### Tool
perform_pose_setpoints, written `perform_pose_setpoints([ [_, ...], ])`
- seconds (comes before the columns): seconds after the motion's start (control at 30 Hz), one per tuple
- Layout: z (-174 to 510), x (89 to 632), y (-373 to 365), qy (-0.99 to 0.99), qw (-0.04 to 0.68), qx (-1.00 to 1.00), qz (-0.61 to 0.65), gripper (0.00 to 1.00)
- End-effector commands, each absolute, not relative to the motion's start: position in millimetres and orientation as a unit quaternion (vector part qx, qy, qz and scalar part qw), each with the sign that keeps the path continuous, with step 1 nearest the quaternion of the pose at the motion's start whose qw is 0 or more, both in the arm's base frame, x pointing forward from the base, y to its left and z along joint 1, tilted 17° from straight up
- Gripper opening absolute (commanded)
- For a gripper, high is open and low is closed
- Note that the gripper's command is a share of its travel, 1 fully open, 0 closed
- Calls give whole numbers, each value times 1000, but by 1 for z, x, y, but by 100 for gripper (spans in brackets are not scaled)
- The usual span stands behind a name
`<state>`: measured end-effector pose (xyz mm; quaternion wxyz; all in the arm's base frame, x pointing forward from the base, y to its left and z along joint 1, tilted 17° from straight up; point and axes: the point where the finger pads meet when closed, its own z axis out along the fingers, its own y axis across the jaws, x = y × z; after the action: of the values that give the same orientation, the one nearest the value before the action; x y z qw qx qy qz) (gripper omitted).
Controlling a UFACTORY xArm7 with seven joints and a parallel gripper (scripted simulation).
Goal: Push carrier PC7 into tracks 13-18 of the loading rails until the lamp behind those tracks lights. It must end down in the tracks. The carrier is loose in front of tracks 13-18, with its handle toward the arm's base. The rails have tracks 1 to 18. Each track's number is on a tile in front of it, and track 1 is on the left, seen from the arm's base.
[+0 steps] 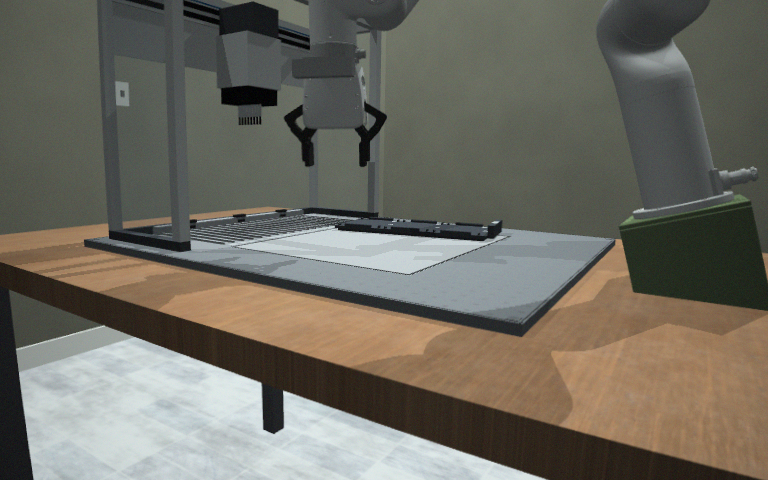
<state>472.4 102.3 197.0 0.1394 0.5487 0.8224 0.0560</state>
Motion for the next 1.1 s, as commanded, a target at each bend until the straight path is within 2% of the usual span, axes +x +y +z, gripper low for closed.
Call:
perform_pose_setpoints([
  [0.0,196,473,89,804,134,576,67,100],
  [0.7,177,460,6,694,105,705,103,100],
  [1.07,177,460,6,694,105,705,103,100],
])
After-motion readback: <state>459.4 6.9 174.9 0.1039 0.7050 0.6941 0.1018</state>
